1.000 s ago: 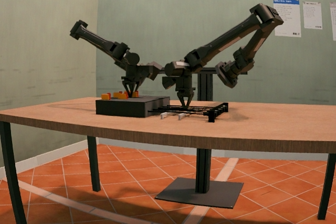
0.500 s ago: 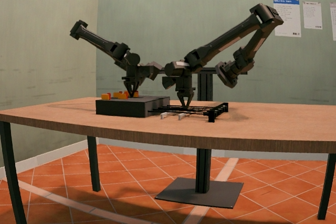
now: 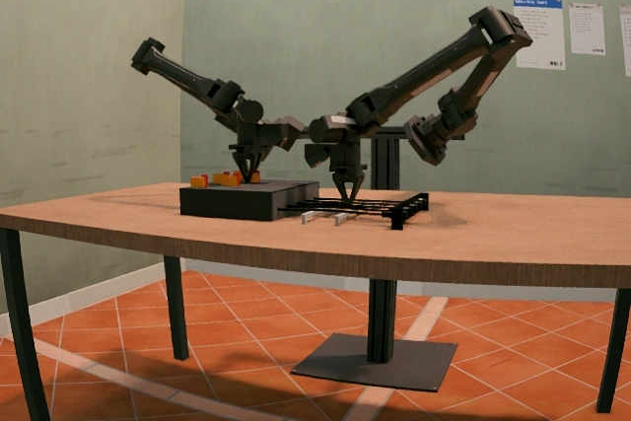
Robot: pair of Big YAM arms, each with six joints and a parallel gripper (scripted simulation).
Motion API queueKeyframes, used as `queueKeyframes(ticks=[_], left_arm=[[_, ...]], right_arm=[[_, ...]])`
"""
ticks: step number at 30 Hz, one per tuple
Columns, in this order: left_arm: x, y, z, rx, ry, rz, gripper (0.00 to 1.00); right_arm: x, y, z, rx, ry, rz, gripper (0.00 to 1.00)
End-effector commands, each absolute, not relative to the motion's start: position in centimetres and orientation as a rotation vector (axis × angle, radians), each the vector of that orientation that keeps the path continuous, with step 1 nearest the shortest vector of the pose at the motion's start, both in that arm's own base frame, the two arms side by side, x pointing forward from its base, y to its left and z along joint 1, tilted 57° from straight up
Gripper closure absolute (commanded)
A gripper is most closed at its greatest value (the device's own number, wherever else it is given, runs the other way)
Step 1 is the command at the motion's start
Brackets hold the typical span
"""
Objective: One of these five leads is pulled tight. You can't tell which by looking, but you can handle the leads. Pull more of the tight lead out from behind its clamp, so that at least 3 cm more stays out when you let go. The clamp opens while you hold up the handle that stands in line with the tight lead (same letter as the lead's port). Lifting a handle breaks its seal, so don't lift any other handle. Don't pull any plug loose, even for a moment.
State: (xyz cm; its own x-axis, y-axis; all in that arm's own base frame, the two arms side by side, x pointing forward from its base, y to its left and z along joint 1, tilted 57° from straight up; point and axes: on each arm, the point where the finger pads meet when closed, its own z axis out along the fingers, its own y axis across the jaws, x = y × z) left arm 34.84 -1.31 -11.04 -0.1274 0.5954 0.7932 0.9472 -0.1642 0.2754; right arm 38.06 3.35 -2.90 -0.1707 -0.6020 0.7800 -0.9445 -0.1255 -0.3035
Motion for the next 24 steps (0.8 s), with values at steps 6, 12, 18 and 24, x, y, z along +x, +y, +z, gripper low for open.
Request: queueKeyframes(ticks=[6, 12, 18, 24], left_arm=[[34.9, -1.5, -11.0, -1.761, -1.708, -1.211, 1.00], [34.9, -1.5, -11.0, -1.761, -1.708, -1.211, 1.00], [34.9, -1.5, -11.0, -1.761, -1.708, -1.211, 1.00], [34.9, -1.5, -11.0, -1.761, -1.708, -1.211, 1.00]], right_arm=[[40.1, 6.5, -0.9, 1.773, -1.798, 1.292, 0.95], [40.3, 7.1, -0.5, 1.782, -1.803, 1.301, 0.95], [38.9, 6.6, -1.0, 1.747, -1.779, 1.263, 0.95], [38.5, 6.4, -1.0, 1.734, -1.772, 1.252, 0.95]])
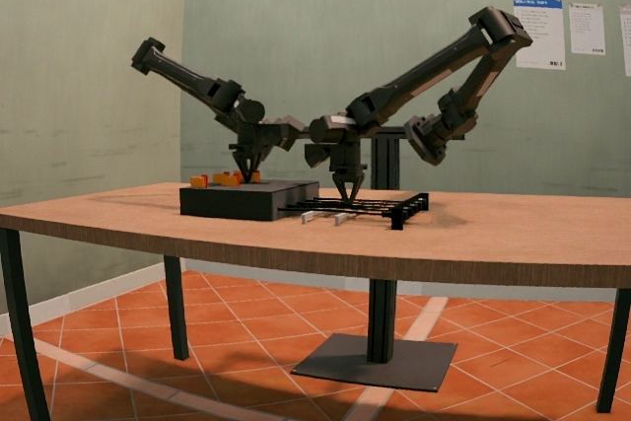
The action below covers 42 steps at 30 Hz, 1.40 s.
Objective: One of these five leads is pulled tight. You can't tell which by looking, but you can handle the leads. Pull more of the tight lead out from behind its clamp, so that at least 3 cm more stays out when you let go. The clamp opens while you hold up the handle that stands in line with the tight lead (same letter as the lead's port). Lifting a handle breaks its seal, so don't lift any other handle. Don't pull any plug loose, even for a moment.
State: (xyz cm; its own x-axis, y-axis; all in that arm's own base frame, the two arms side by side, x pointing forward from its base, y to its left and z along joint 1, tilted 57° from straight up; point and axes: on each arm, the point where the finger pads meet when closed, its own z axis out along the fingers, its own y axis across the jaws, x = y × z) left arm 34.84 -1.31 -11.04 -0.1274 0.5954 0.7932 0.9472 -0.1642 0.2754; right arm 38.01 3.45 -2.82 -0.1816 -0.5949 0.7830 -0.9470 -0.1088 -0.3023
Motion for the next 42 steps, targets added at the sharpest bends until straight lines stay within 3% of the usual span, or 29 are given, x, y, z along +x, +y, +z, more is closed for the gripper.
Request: queueKeyframes(ticks=[1, 23, 42], left_arm=[[34.9, -1.5, -11.0, -1.761, -1.708, -1.211, 1.00], [34.9, -1.5, -11.0, -1.761, -1.708, -1.211, 1.00], [34.9, -1.5, -11.0, -1.761, -1.708, -1.211, 1.00]], right_arm=[[38.5, 6.4, -1.0, 1.734, -1.772, 1.252, 0.95], [41.0, 8.1, 0.8, 1.795, -1.820, 1.328, 0.95], [38.5, 7.2, 0.3, 1.737, -1.792, 1.263, 0.95]])
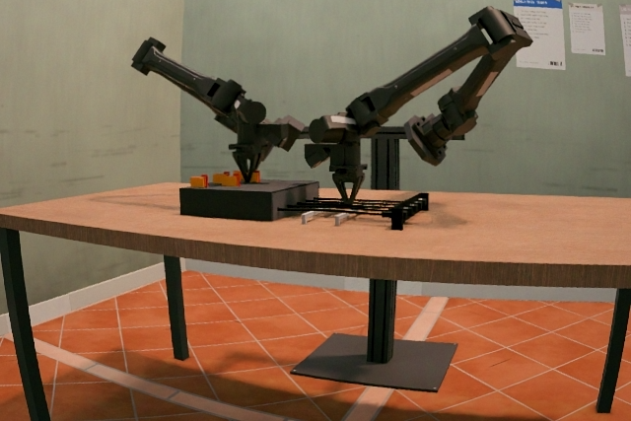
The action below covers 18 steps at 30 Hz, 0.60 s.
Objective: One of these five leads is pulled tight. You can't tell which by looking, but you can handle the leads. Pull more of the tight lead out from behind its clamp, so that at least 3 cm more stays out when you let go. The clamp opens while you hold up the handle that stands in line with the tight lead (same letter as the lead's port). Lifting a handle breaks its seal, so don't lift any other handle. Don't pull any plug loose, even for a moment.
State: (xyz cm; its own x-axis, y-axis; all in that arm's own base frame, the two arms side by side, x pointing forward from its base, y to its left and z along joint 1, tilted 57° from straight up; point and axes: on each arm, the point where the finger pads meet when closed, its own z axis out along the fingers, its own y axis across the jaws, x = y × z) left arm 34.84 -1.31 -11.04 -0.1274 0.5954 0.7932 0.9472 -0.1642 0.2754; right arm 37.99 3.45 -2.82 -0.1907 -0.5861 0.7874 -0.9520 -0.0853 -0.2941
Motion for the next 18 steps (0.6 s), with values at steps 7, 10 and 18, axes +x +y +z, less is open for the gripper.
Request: queueKeyframes(ticks=[7, 10, 18], left_arm=[[34.9, -1.5, -11.0, -1.761, -1.708, -1.211, 1.00], [34.9, -1.5, -11.0, -1.761, -1.708, -1.211, 1.00], [34.9, -1.5, -11.0, -1.761, -1.708, -1.211, 1.00]], right_arm=[[41.0, 9.9, 1.4, 1.828, -1.837, 1.349, 0.95], [41.1, 10.3, 1.7, 1.836, -1.844, 1.356, 0.95], [40.6, 9.4, 1.2, 1.797, -1.838, 1.327, 0.95]])
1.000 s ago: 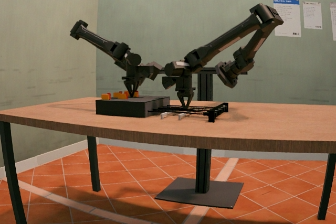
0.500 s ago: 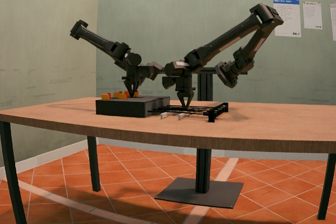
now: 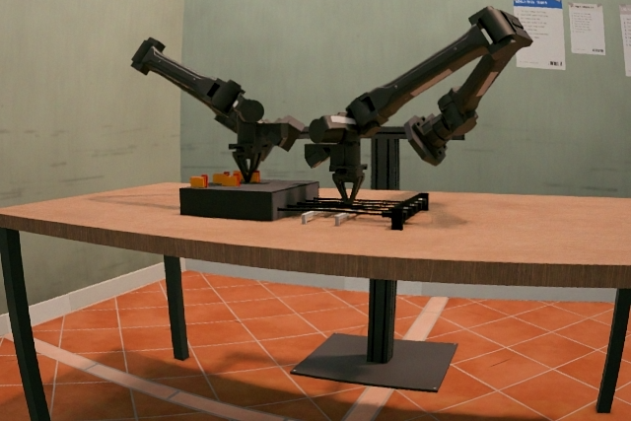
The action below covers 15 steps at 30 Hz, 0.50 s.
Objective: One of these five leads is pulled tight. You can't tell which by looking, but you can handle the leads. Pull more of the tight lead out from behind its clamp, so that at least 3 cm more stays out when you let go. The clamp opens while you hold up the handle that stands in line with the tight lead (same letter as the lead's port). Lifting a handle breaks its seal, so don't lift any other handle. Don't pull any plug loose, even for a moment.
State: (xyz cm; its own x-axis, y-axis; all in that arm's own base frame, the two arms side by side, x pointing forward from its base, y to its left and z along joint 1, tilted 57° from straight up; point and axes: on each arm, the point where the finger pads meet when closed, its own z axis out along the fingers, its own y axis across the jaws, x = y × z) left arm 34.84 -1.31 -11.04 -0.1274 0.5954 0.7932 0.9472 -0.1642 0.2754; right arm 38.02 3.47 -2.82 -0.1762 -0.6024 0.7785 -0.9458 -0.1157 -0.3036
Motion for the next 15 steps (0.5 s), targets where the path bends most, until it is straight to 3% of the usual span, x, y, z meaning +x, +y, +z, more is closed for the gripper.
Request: queueKeyframes(ticks=[1, 15], left_arm=[[34.9, -1.5, -11.0, -1.761, -1.708, -1.211, 1.00], [34.9, -1.5, -11.0, -1.761, -1.708, -1.211, 1.00]], right_arm=[[40.1, 9.3, 1.1, 1.784, -1.831, 1.312, 0.95], [37.4, 9.3, 1.0, 1.734, -1.777, 1.250, 0.95]])
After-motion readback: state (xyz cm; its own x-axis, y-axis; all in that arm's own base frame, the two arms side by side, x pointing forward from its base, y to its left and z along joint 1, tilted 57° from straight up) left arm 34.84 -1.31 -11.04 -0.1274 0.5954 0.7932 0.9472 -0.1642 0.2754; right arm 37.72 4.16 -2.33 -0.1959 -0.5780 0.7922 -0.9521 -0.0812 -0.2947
